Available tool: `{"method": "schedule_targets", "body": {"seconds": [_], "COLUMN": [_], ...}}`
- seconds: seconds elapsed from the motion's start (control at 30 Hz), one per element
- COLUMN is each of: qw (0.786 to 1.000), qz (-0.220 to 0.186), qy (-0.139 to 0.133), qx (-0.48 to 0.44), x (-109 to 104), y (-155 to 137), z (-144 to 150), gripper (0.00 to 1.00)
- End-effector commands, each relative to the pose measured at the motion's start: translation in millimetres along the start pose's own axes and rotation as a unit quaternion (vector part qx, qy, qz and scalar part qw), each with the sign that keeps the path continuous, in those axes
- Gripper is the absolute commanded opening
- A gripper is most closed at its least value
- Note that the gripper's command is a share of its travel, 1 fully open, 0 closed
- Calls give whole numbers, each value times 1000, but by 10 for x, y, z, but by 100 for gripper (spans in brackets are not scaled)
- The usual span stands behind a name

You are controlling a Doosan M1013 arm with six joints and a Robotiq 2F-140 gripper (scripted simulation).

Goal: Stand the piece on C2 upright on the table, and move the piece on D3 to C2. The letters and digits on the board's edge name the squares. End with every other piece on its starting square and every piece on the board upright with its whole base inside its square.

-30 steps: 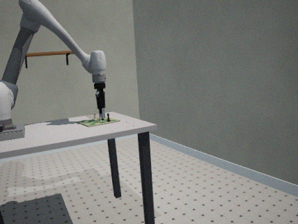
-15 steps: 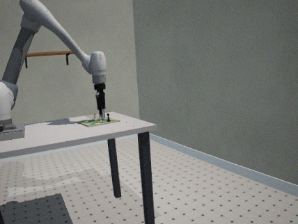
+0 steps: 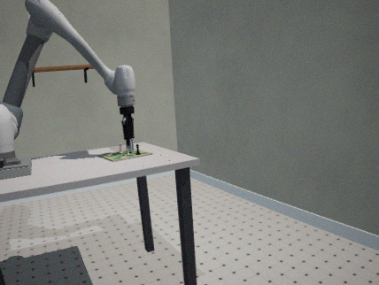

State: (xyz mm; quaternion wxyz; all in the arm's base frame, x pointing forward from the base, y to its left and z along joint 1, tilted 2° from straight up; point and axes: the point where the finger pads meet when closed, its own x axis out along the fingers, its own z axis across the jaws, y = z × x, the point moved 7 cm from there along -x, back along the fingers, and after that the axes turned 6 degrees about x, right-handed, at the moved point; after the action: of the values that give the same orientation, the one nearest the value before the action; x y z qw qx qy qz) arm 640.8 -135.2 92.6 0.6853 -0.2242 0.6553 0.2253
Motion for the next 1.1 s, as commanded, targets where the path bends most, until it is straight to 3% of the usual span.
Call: {"method": "schedule_targets", "body": {"seconds": [0.0,0.33,0.37,1.07], "qw": [1000,1000,1000,1000], "qz": [0,0,0,0], "qy": [0,0,0,0], "qx": [0,0,0,0], "x": [-1,-1,-1,-1], "y": [0,0,0,0], "z": [0,0,0,0], "gripper": [20,20,0,0]}}
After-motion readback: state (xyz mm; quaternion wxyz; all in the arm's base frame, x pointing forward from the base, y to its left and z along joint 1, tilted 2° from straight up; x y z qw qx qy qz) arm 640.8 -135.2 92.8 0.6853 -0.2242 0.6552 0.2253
